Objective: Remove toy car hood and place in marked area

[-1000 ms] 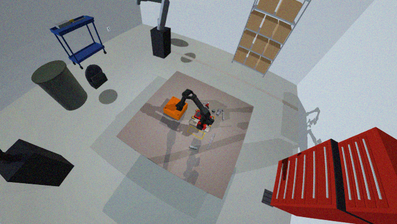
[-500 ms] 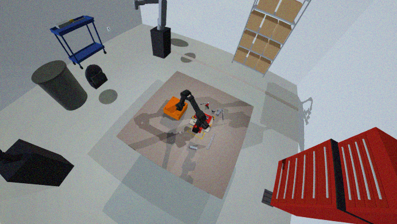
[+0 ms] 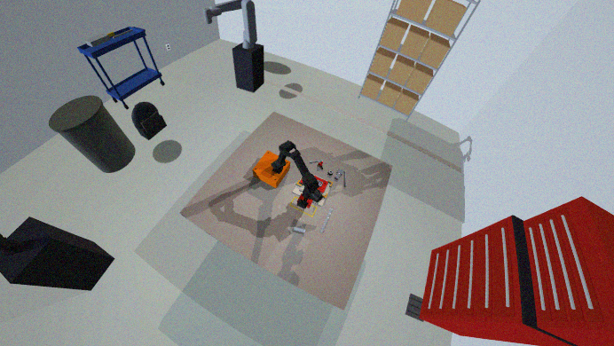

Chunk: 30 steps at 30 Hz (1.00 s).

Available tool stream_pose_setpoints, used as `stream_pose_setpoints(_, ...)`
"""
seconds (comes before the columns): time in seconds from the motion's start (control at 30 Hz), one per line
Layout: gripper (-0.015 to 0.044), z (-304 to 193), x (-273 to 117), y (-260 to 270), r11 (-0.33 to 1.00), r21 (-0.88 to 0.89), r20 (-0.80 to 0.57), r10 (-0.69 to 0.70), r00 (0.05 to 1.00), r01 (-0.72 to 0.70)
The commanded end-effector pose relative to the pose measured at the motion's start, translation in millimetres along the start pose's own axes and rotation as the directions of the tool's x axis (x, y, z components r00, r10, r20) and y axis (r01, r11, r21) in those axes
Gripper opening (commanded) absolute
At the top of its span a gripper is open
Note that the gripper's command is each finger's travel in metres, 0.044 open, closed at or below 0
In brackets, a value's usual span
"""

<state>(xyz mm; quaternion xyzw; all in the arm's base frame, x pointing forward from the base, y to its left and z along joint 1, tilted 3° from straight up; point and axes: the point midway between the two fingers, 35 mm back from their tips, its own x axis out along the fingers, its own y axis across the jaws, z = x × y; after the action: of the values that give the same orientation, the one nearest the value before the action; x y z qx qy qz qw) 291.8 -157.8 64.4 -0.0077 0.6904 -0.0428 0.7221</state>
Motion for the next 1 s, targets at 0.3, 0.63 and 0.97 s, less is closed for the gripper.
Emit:
stream_pose_setpoints(0.3, 0.0, 0.3, 10.7, 0.4, 1.0, -0.005, 0.0, 0.004, 1.0, -0.004)
stream_pose_setpoints(0.63, 0.0, 0.7, 18.2, 0.3, 1.0, -0.005, 0.0, 0.004, 1.0, -0.004)
stream_pose_setpoints(0.97, 0.0, 0.9, 25.7, 0.2, 1.0, -0.005, 0.0, 0.004, 1.0, -0.004)
